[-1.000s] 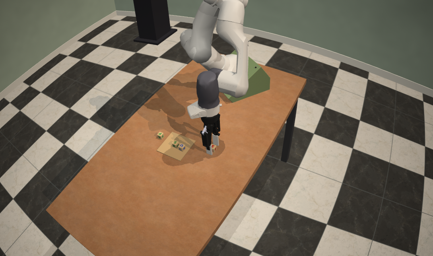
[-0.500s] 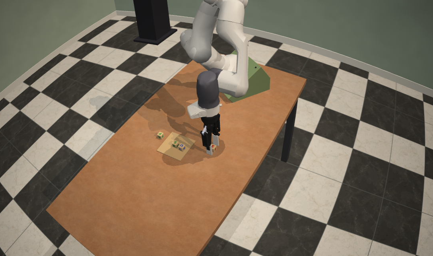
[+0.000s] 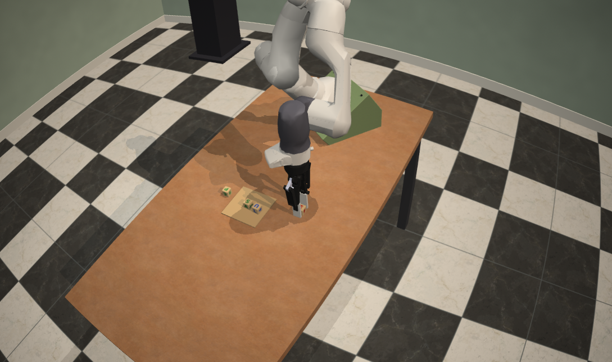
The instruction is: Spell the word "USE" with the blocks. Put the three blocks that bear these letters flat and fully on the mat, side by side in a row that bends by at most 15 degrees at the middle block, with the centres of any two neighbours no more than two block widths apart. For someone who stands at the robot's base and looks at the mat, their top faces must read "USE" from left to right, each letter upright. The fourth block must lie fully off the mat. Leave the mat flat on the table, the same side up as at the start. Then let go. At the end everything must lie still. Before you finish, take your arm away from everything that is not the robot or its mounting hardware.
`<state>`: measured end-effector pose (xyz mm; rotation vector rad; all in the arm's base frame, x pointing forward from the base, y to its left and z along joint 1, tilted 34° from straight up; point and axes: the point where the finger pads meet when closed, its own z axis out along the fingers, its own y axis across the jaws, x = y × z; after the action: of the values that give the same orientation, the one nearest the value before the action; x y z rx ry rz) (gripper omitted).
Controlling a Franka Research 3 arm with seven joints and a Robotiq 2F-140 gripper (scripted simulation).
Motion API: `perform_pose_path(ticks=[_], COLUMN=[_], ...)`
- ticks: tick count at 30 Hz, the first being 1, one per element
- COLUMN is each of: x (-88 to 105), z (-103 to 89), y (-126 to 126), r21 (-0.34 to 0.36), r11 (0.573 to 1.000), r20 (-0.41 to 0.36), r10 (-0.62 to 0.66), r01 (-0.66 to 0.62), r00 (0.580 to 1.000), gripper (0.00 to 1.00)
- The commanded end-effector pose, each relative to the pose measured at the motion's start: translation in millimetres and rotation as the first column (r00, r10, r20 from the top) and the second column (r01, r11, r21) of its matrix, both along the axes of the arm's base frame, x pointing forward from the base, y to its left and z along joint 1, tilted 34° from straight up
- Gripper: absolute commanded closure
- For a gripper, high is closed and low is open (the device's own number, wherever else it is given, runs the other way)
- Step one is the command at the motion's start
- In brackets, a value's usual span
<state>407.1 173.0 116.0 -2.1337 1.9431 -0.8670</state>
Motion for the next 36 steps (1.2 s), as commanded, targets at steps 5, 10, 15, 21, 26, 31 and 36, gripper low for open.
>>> perform_pose_path(ticks=[5,10,15,21,26,31,36], x=[0.6,0.6,0.6,0.6,0.6,0.6,0.6], z=[0.0,0.0,0.0,0.0,0.0,0.0,0.0], y=[1.5,1.5,1.5,1.5,1.5,1.5,1.5], r21=[0.000,0.000,0.000,0.000,0.000,0.000,0.000], r11=[1.000,1.000,1.000,1.000,1.000,1.000,1.000], r20=[0.000,0.000,0.000,0.000,0.000,0.000,0.000], r10=[0.005,0.005,0.005,0.005,0.005,0.005,0.005], r01=[-0.005,-0.005,-0.005,-0.005,-0.005,-0.005,-0.005], r00=[1.000,1.000,1.000,1.000,1.000,1.000,1.000], gripper=[0.75,0.75,0.87,0.87,0.87,0.87,0.87])
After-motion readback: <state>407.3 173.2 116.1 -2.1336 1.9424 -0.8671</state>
